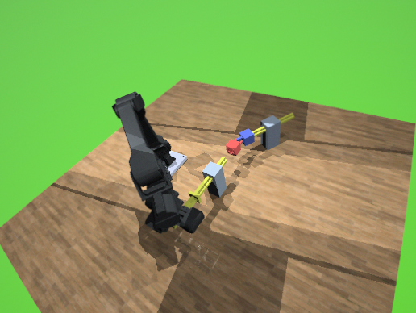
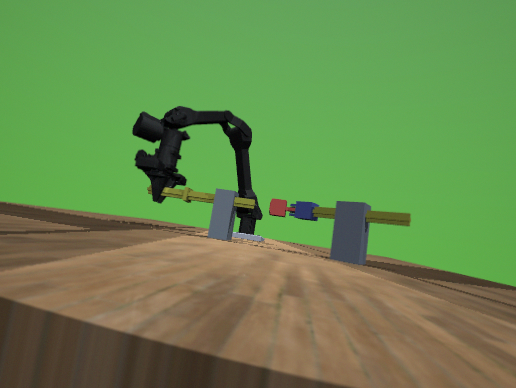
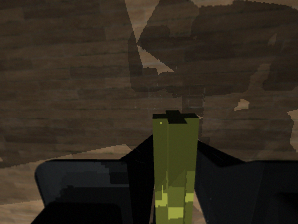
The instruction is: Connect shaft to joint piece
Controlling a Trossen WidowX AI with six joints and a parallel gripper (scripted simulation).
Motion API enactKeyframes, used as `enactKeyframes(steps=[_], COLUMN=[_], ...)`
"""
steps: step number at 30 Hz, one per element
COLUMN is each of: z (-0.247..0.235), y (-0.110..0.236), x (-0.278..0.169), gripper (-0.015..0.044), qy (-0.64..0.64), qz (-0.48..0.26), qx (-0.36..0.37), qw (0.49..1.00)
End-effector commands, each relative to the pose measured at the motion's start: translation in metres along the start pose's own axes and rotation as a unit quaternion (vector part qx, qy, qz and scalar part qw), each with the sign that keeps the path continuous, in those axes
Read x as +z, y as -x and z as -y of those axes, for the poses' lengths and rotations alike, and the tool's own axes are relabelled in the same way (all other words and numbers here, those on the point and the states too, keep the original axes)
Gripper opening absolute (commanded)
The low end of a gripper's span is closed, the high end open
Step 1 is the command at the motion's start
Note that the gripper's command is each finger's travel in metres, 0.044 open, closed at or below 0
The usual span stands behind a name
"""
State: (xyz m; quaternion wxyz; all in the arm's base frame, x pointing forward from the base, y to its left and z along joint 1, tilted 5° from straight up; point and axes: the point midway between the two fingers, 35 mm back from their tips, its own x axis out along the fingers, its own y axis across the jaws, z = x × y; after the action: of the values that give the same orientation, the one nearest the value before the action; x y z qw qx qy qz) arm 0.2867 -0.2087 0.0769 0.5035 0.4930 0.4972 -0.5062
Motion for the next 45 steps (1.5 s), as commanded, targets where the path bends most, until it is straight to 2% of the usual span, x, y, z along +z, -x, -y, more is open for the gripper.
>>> enactKeyframes(steps=[1,18,25,26,45], z=[0.000,0.000,0.000,0.000,0.000], y=[-0.002,-0.002,0.000,0.000,-0.002], x=[0.001,-0.001,-0.002,-0.002,-0.024], gripper=[0.0067,0.0067,0.0020,0.0000,0.0000], qy=[-0.002,-0.002,0.000,0.000,-0.002], qz=[0.003,0.003,0.000,0.000,0.002], qx=[-0.010,-0.026,-0.021,-0.021,-0.026], qw=[1.000,1.000,1.000,1.000,1.000])
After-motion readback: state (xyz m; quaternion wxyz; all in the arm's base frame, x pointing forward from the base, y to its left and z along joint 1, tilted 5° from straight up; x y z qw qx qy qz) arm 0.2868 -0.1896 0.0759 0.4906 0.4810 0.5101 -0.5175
